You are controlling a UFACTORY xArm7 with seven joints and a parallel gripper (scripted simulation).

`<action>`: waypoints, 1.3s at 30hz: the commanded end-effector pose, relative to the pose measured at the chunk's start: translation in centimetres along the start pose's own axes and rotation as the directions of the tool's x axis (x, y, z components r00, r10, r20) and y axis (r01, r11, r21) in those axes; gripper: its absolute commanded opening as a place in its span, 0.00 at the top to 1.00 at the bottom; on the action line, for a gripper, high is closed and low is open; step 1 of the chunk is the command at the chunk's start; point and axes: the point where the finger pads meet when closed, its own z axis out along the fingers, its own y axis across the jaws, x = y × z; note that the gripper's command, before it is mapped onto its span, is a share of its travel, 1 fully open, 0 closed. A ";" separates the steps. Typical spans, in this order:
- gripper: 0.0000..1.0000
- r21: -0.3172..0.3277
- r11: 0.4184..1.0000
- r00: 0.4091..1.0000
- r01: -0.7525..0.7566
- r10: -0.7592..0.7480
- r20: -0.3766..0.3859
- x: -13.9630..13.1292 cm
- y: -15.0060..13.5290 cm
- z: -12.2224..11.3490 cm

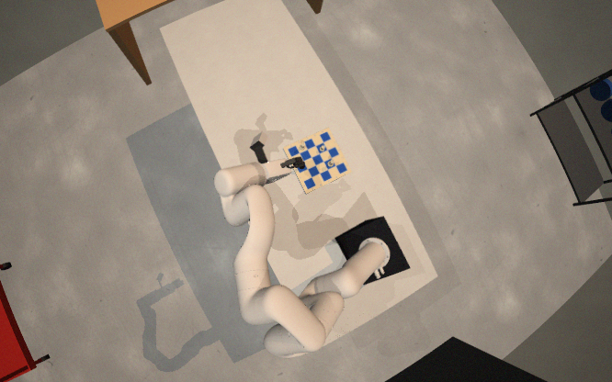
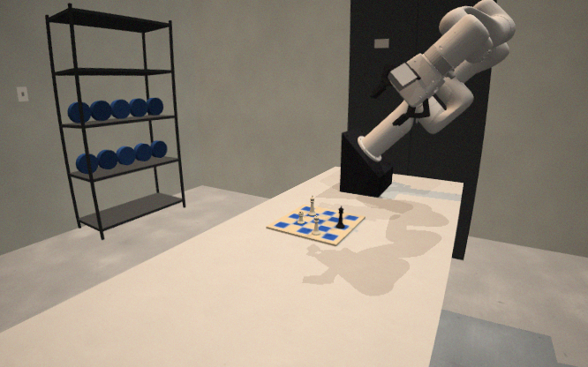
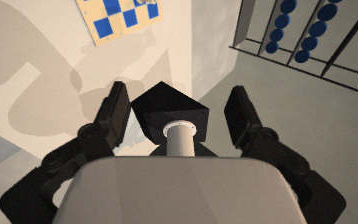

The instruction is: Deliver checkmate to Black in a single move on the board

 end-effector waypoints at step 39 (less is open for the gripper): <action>0.00 -0.312 0.613 0.684 -0.726 0.690 -0.238 4.3 -10.0 6.8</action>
